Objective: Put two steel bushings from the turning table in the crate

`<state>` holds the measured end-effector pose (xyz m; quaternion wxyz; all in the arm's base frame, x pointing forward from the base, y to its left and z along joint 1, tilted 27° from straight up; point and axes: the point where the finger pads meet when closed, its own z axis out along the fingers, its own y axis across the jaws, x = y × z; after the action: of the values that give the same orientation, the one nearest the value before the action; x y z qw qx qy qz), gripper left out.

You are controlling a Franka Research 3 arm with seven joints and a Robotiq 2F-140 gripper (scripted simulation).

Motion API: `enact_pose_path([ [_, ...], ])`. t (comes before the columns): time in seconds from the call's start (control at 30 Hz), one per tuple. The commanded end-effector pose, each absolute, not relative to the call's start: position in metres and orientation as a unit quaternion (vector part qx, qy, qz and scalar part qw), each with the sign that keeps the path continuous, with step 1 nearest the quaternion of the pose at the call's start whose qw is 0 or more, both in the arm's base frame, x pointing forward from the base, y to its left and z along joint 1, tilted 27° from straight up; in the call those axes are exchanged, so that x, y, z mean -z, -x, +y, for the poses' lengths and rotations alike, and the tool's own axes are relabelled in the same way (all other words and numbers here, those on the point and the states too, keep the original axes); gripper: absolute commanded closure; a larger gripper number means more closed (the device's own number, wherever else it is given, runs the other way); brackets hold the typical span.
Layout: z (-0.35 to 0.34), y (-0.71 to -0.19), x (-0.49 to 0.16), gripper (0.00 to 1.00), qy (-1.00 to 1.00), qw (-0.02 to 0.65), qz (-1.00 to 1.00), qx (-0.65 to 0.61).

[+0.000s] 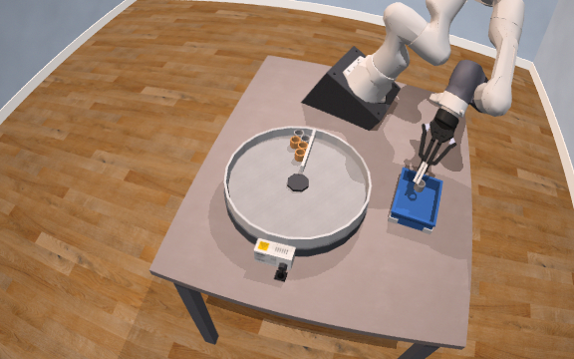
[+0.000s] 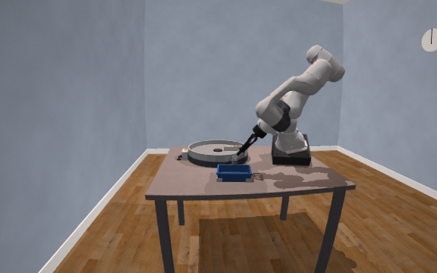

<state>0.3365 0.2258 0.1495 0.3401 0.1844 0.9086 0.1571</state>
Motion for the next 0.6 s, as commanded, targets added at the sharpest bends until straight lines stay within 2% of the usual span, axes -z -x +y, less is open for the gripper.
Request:
enact_pose_path([
  [0.0,0.2365,-0.3388,-0.1438,1.00,-0.210,0.333,0.901,-0.179],
  [0.57,0.2409,-0.3396,-0.1348,1.00,-0.210,0.333,0.901,-0.179],
])
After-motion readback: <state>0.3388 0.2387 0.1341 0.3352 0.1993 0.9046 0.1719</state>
